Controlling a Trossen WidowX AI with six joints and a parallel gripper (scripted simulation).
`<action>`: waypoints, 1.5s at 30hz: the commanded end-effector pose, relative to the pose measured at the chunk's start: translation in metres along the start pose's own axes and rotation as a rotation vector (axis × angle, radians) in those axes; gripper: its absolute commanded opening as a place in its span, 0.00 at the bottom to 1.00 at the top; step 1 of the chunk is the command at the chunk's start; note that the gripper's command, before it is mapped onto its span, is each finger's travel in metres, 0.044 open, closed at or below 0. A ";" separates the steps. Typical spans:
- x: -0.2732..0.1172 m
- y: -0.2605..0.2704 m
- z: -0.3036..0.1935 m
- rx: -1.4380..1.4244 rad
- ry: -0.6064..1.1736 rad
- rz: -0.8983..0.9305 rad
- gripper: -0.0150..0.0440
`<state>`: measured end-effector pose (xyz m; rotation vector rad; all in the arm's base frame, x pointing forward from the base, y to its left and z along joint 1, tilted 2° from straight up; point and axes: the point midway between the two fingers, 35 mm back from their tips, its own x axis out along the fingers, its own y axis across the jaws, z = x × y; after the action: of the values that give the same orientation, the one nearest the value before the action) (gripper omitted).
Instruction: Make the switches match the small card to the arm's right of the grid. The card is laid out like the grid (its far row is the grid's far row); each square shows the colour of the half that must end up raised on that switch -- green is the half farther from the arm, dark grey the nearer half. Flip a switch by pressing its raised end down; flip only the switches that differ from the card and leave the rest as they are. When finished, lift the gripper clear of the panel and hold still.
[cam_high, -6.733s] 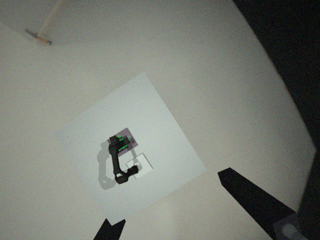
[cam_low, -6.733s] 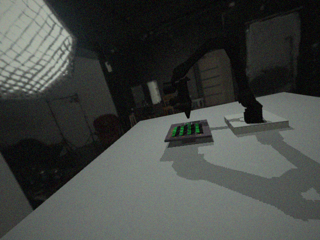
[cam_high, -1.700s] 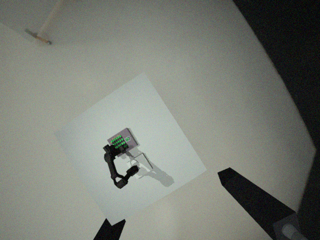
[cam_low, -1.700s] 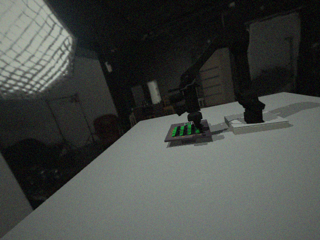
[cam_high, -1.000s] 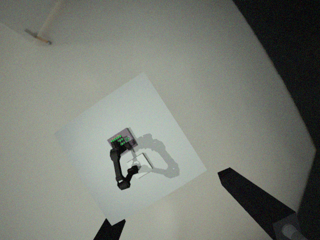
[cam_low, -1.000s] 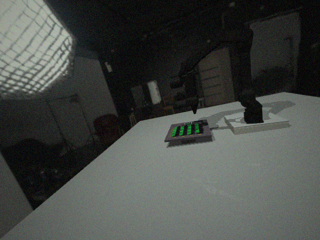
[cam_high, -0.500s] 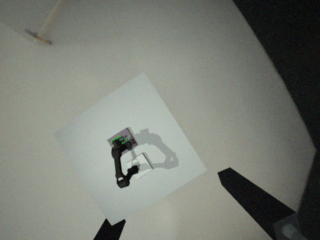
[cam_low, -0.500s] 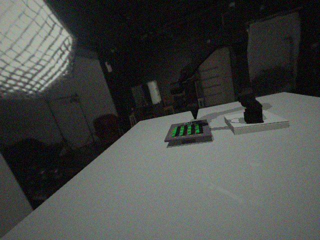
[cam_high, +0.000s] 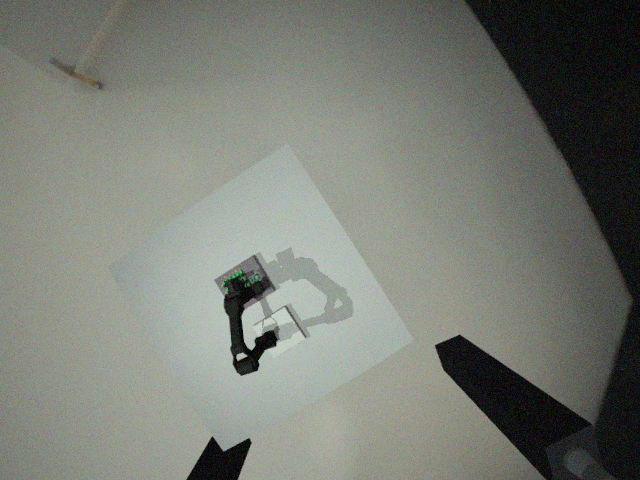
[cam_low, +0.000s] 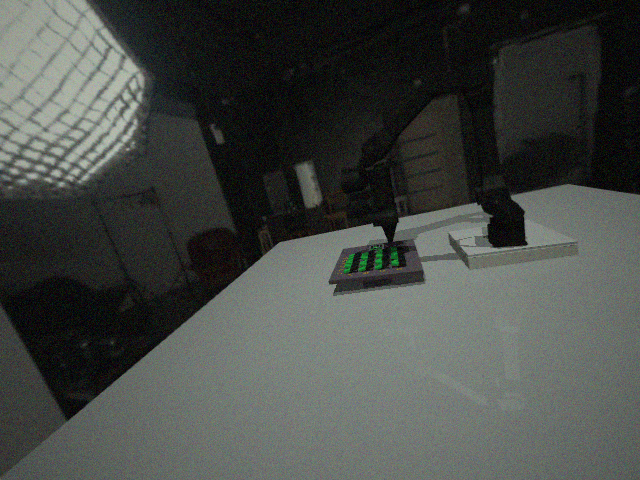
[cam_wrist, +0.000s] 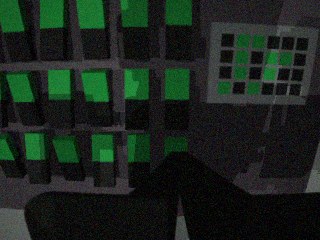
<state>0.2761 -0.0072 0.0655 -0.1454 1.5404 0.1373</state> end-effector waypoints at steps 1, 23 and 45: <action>0.010 0.000 -0.004 -0.007 0.019 0.000 0.25; 0.016 0.000 -0.004 -0.007 0.019 0.000 0.25; 0.016 0.000 -0.004 -0.007 0.019 0.000 0.25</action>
<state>0.2744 -0.0072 0.0513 -0.1449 1.5526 0.1385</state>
